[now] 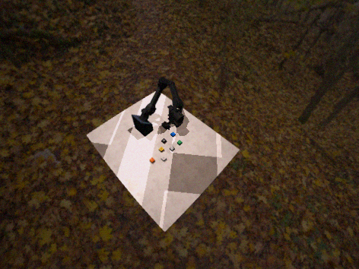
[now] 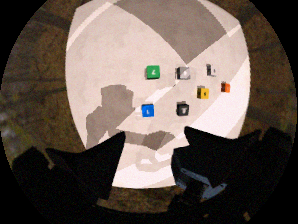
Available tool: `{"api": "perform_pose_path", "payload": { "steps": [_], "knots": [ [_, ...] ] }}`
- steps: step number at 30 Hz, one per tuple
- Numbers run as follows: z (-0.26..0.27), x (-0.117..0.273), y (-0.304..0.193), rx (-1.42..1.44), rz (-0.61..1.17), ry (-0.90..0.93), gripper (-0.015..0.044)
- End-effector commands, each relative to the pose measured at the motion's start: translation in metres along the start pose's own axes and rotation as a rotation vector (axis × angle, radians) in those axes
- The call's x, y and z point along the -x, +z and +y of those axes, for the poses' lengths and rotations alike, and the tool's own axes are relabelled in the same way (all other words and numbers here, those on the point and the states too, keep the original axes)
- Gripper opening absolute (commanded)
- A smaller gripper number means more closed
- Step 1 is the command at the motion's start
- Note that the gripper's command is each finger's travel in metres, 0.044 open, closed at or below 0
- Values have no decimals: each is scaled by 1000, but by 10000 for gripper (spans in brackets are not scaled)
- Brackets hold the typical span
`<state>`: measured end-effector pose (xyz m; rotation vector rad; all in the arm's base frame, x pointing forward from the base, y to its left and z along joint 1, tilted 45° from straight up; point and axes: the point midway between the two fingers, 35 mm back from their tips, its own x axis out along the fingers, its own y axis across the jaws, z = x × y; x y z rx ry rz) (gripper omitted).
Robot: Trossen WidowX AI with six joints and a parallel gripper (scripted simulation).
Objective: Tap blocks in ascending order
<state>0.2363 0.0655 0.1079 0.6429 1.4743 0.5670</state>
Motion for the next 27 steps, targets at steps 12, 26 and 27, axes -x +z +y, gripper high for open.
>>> {"api": "perform_pose_path", "payload": {
  "steps": [12,26,27],
  "knots": [
    [4,1,0,-4,-3,7,400],
    [-23,2,106,-1,-7,6,400],
    [-23,2,106,-1,-7,6,400]
  ]
}}
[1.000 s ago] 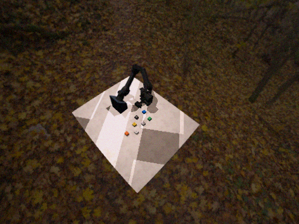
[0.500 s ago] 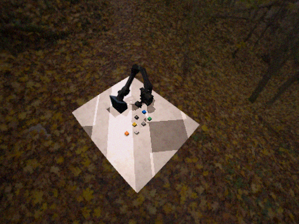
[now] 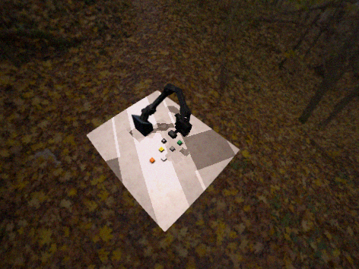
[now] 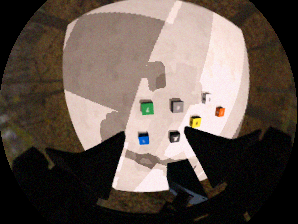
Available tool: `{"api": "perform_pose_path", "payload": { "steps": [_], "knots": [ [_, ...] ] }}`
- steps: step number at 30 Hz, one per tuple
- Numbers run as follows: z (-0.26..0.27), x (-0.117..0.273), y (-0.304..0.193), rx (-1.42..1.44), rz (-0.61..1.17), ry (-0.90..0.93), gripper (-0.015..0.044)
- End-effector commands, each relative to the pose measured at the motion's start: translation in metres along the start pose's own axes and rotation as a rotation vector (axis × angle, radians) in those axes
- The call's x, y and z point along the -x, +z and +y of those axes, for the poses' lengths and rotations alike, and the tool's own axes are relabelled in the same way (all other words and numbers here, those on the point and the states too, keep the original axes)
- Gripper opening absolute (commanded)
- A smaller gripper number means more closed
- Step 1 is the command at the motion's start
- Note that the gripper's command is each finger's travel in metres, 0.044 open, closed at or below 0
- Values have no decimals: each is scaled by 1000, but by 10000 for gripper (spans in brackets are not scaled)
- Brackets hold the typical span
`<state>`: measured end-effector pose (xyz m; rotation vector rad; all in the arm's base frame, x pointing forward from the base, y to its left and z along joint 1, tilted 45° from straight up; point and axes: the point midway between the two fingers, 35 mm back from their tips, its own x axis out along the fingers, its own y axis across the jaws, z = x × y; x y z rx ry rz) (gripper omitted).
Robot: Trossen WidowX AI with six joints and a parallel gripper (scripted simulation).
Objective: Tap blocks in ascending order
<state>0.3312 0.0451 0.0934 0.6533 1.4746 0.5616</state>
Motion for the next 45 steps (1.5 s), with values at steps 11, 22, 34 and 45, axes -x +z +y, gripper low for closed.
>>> {"api": "perform_pose_path", "payload": {
  "steps": [11,22,34,45],
  "knots": [
    [-2,1,10,9,-4,3,400],
    [-33,1,13,10,-8,-6,400],
    [-84,1,12,9,-5,-1,400],
    [-84,1,12,9,-5,-1,400]
  ]
}}
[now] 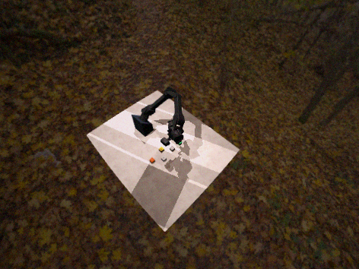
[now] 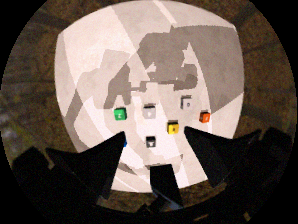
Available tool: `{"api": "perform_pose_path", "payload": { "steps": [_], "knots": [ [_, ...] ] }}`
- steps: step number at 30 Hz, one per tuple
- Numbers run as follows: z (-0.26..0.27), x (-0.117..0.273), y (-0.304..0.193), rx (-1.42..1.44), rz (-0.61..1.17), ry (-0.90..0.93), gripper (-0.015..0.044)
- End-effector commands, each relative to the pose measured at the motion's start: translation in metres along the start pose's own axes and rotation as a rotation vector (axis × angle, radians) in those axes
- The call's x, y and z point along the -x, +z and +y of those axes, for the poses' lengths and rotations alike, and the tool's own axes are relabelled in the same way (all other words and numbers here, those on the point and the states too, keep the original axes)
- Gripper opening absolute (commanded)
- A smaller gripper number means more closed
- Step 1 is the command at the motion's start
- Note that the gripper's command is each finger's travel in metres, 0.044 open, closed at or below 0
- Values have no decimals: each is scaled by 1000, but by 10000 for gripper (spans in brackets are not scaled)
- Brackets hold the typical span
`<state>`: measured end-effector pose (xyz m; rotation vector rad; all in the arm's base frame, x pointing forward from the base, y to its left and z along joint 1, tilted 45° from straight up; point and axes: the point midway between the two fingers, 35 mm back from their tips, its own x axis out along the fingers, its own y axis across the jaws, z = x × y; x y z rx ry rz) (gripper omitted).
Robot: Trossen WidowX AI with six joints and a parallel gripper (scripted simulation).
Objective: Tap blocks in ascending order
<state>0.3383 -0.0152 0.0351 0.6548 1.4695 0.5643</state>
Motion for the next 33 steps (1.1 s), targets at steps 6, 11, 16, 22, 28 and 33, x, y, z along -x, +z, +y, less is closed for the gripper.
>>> {"api": "perform_pose_path", "payload": {
  "steps": [6,11,16,22,28,33],
  "knots": [
    [-21,1,7,7,-2,-7,400],
    [-94,2,20,8,-3,-9,400],
    [-104,1,20,8,-3,-9,400],
    [-104,1,20,8,-3,-9,400],
    [-104,1,20,8,-3,-9,400],
    [-104,1,20,8,-3,-9,400]
  ]
}}
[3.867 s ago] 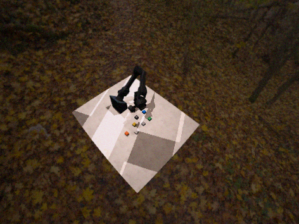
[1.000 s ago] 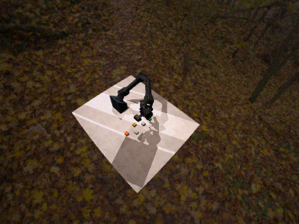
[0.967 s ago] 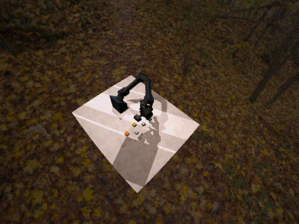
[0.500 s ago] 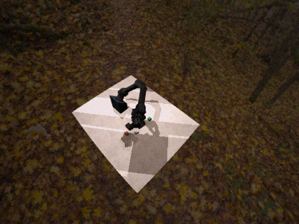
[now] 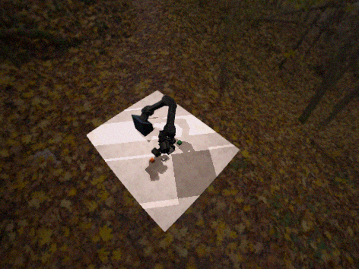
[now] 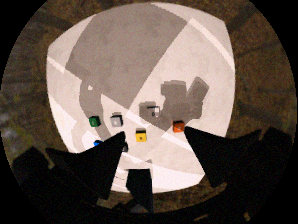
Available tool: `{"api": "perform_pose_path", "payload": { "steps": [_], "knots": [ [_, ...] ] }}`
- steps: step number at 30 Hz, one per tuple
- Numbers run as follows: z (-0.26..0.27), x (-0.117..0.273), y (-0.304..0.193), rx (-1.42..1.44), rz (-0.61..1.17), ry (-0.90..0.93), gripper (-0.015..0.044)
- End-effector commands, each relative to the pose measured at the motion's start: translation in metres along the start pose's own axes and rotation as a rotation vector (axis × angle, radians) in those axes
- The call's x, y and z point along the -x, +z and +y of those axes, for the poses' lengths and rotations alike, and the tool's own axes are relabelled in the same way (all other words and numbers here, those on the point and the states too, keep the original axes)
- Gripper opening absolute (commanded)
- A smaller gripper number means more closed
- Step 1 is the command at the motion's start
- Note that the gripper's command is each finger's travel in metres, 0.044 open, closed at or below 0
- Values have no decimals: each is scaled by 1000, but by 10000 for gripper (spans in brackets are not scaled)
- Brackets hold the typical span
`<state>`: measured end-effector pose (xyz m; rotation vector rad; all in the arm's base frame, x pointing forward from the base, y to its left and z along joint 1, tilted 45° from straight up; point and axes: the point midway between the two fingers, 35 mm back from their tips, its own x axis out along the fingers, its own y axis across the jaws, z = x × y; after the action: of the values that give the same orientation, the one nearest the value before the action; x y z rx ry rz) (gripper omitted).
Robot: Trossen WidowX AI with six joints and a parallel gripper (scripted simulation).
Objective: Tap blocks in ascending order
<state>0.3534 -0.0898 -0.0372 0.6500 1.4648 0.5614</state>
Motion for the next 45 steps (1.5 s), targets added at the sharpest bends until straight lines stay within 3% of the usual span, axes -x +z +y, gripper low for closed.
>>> {"api": "perform_pose_path", "payload": {
  "steps": [1,5,7,11,20,45],
  "knots": [
    [-1,1,0,5,2,-4,400],
    [-1,1,0,5,2,-4,400],
    [-1,-13,1,5,2,-5,348],
    [0,-77,0,5,2,-2,242],
    [0,-81,0,6,2,-1,20],
    [0,-105,0,5,2,0,20]
  ]
}}
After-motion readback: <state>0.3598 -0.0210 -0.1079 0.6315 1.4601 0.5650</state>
